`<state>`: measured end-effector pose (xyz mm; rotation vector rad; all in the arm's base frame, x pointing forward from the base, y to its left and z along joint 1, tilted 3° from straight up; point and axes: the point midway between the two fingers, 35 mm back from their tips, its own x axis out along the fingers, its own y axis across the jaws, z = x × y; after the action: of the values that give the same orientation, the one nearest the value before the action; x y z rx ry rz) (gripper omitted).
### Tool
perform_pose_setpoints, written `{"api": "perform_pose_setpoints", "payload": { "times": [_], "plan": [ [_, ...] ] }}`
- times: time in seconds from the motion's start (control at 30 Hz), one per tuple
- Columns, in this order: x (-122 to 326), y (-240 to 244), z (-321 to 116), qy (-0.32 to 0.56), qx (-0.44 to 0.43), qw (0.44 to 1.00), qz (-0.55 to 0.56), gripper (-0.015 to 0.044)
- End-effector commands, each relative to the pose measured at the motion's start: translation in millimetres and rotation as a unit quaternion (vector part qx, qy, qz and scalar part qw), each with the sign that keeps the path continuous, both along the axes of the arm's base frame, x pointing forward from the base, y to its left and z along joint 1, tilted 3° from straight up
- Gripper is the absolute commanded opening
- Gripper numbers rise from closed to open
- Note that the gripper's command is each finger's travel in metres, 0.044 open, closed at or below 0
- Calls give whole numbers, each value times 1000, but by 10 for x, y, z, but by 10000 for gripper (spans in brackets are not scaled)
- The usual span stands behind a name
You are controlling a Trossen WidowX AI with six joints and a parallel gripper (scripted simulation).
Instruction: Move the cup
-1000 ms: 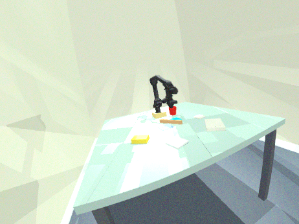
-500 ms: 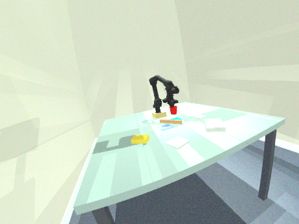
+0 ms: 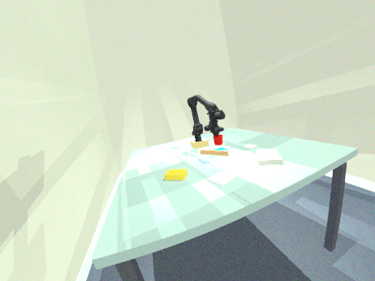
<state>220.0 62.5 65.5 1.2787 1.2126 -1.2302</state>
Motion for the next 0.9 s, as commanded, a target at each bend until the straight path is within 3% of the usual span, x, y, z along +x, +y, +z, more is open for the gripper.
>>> {"api": "perform_pose_setpoints", "payload": {
  "times": [0.0,0.87],
  "plan": [
    [-18,5,-93,7,0,1000,-2,0],
    [-43,22,-410,7,0,1000,-2,0]
  ]
}}
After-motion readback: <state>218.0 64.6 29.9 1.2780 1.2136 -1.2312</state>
